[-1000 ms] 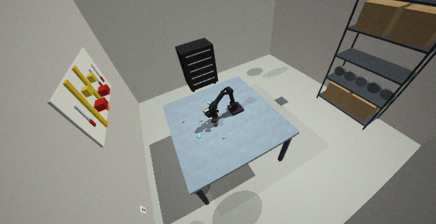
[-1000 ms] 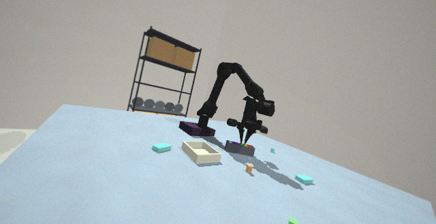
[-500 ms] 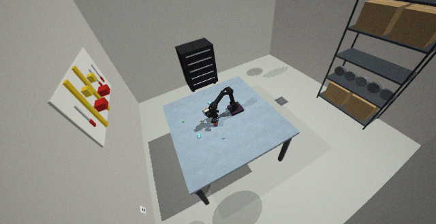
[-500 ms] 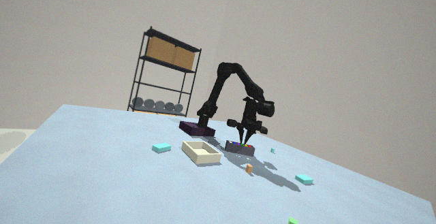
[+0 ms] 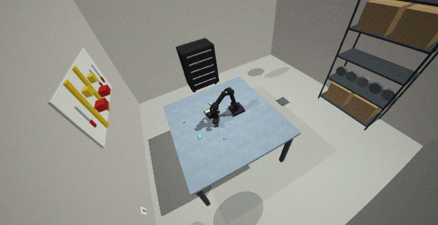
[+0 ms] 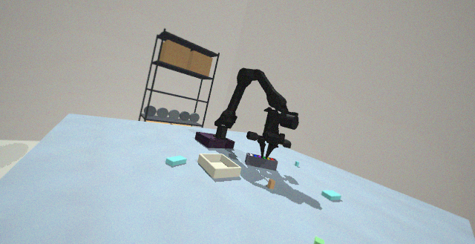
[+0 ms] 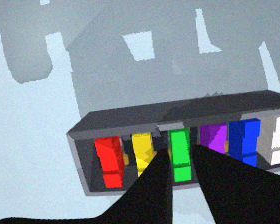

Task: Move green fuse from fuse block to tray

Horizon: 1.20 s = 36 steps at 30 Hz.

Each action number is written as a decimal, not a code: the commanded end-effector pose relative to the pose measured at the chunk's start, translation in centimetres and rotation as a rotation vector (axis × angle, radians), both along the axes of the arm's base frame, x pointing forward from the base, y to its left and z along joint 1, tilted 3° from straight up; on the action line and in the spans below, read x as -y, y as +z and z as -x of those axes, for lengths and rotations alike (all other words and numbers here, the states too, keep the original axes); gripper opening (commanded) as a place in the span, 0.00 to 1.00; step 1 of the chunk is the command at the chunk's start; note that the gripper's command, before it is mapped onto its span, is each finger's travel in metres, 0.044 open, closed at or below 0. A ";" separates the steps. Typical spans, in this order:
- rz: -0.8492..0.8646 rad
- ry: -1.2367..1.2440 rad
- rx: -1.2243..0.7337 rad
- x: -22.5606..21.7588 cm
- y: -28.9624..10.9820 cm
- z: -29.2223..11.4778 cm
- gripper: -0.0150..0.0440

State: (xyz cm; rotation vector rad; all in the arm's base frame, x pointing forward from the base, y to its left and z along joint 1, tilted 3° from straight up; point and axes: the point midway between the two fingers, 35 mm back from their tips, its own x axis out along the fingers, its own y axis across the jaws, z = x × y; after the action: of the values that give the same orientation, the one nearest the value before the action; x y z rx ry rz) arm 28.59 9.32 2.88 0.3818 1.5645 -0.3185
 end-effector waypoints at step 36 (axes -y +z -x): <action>0.001 -0.001 0.001 0.0 1.2 -0.1 0.25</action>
State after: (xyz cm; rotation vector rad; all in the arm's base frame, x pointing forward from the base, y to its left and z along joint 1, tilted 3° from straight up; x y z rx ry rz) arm 28.62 9.30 3.81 0.3820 1.5657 -0.3199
